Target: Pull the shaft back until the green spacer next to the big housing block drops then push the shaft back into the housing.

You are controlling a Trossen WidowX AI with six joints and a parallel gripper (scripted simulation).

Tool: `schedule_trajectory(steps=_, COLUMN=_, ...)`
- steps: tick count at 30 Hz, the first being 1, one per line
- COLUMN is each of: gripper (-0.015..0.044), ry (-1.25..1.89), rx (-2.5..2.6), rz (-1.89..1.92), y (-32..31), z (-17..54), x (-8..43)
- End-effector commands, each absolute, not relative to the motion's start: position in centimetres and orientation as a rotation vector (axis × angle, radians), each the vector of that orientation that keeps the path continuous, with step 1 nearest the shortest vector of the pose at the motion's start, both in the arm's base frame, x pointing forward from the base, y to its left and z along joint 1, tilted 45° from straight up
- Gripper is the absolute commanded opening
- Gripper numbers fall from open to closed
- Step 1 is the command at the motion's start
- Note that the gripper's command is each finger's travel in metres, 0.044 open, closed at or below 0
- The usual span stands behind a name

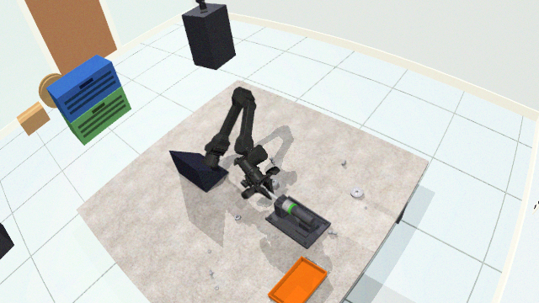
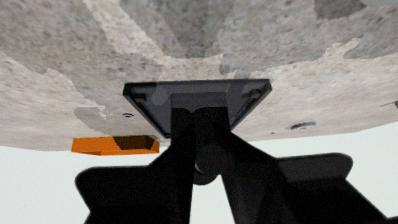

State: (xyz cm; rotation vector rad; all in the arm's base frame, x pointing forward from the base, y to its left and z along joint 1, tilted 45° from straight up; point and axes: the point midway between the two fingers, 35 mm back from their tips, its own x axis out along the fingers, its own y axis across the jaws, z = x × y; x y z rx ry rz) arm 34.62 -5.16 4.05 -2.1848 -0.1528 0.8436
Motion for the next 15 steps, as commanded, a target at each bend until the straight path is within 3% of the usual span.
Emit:
schedule_trajectory(steps=1, gripper=0.0, ry=-0.153, rx=-2.187, rz=0.845, y=-5.14, z=3.99, x=34.48)
schedule_trajectory(steps=15, gripper=0.0, ry=-0.153, rx=-2.187, rz=0.845, y=-5.12, z=3.99, x=34.33)
